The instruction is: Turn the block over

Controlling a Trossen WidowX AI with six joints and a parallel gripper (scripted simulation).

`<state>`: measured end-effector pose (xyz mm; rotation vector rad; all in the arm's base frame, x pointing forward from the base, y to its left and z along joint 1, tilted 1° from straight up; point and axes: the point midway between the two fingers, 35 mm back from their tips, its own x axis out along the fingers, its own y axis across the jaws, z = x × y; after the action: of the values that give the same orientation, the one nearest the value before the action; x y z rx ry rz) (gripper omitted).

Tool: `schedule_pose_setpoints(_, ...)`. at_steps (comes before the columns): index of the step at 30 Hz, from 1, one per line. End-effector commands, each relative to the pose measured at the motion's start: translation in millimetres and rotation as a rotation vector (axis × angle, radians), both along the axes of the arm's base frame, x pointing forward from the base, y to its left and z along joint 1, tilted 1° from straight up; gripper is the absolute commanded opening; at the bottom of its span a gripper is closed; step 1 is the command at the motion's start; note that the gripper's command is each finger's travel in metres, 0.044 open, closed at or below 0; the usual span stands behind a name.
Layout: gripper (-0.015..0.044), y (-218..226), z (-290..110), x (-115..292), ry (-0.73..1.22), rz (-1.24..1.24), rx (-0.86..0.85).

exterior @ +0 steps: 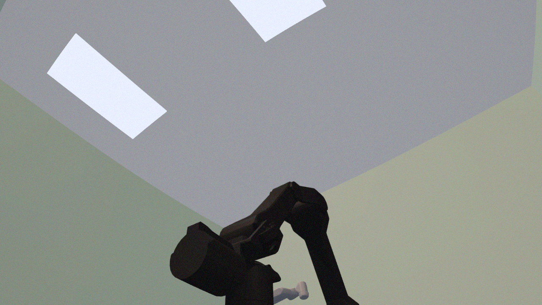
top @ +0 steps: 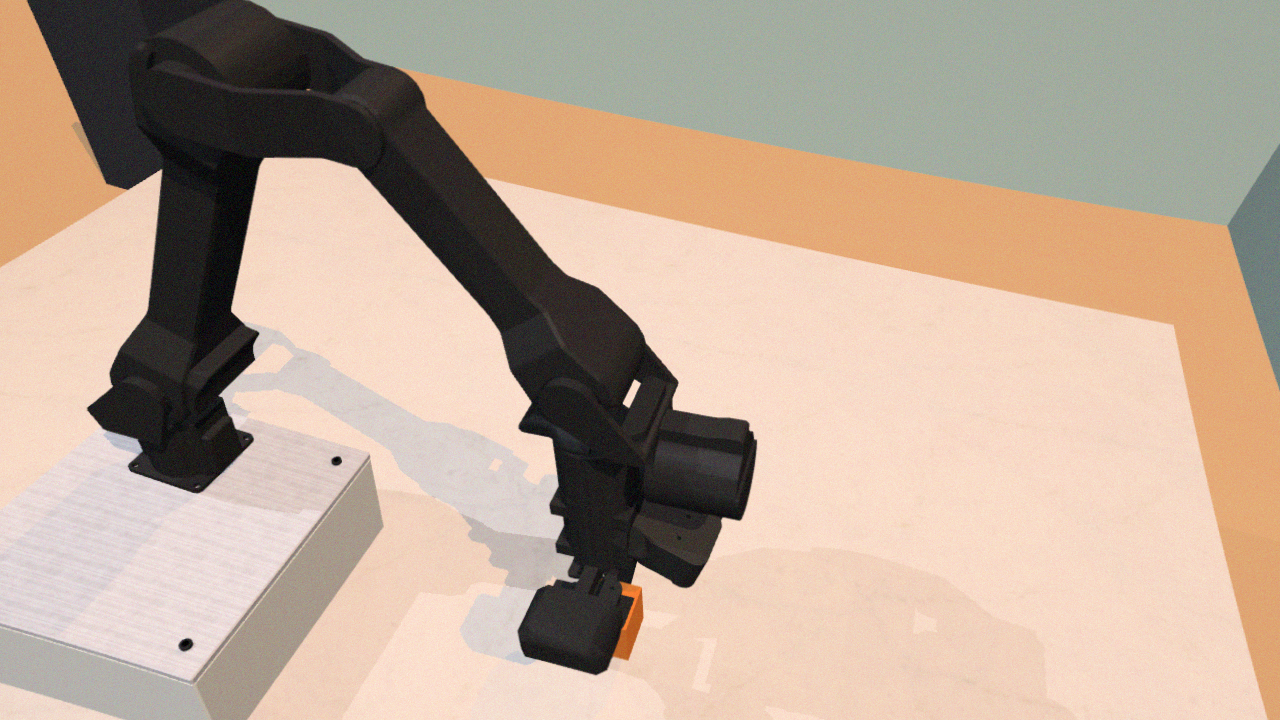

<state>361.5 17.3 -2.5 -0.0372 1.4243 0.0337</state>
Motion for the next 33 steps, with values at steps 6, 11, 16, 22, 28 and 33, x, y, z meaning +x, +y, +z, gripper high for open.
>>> schedule_pose_setpoints(6,0.0000,0.3,-6.3,-2.1,-0.139,-0.002,0.008)
schedule_pose_setpoints(11,0.0000,0.2,-7.2,-3.0,-0.218,-0.001,0.011)
schedule_pose_setpoints(16,0.0000,0.1,-6.8,-4.8,-0.297,-0.001,0.014)
schedule_pose_setpoints(22,0.0000,-0.1,-5.0,-8.7,-0.391,-0.001,0.019)
schedule_pose_setpoints(28,0.0000,-0.1,-4.8,-9.7,-0.416,-0.001,0.020)
schedule_pose_setpoints(33,0.0000,0.2,-14.9,-3.5,-0.473,-0.001,0.023)
